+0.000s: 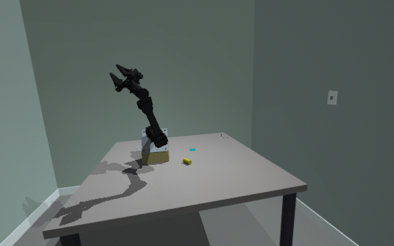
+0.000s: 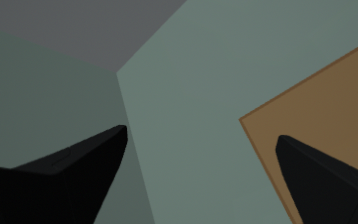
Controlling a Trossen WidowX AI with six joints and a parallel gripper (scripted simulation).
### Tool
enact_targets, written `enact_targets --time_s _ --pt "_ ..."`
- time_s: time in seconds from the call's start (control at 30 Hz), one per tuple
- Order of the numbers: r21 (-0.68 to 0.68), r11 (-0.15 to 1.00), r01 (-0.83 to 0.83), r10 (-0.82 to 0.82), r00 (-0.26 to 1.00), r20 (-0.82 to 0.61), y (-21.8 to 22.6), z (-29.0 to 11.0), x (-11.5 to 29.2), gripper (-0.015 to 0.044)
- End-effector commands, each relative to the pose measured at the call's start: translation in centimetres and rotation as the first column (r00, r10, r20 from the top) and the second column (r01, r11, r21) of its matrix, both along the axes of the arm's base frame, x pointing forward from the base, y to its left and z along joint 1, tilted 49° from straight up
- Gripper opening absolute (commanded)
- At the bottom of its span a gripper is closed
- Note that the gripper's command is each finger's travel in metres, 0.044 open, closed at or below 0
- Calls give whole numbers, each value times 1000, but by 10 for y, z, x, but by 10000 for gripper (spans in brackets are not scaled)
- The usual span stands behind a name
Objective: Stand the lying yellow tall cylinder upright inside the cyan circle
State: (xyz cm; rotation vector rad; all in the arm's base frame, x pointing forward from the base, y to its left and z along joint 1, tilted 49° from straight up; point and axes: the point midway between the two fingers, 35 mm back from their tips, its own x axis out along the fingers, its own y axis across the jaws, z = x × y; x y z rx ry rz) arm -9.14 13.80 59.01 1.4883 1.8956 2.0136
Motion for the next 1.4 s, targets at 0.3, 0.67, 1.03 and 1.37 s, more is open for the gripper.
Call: enact_targets --time_s 0.3,0.67,1.03,1.37 --pt "-145 932 332 -328 943 52 75 -33 44 309" --pt "-306 655 691 -665 719 202 138 -90 132 309" --pt "-403 232 886 -812 404 420 152 -158 237 309" --pt "-417 -188 889 -755 140 640 120 -224 327 309"
